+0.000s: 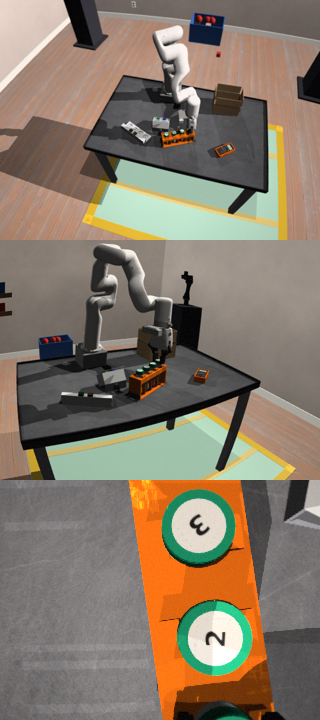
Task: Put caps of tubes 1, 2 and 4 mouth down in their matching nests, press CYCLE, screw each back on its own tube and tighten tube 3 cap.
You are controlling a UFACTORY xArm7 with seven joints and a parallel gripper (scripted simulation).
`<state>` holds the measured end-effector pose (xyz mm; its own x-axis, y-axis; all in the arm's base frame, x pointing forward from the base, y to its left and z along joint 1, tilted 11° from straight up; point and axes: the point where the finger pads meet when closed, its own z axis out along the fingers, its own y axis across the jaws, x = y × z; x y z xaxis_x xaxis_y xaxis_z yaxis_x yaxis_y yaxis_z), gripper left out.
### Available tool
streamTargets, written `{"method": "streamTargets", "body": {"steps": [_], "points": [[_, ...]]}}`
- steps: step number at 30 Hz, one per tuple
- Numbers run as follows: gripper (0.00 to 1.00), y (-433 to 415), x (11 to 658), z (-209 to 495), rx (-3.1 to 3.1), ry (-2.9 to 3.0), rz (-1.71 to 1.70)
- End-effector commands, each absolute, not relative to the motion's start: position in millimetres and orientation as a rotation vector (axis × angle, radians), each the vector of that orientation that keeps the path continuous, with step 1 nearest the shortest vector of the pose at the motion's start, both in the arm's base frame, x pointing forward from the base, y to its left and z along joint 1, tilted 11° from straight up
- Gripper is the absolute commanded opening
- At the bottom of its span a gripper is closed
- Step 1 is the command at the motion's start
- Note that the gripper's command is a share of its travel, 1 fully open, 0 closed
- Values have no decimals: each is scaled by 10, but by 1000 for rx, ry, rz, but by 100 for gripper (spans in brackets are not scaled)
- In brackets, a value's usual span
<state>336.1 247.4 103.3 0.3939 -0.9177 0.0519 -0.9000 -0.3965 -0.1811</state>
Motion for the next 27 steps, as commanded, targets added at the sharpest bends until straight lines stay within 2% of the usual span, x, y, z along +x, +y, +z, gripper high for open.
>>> {"method": "streamTargets", "body": {"steps": [1,5,14,15,25,27], "points": [[0,2479,3368,1042,-2705,1349,-230],[0,2479,3368,1042,-2823,1114,-245],[0,2479,3368,1042,-2823,1114,-245],[46,2479,3368,1043,-2823,1114,-245],[46,2479,3368,1043,-2823,1114,-245],[46,2478,3366,1053,-2710,1340,-231]]}}
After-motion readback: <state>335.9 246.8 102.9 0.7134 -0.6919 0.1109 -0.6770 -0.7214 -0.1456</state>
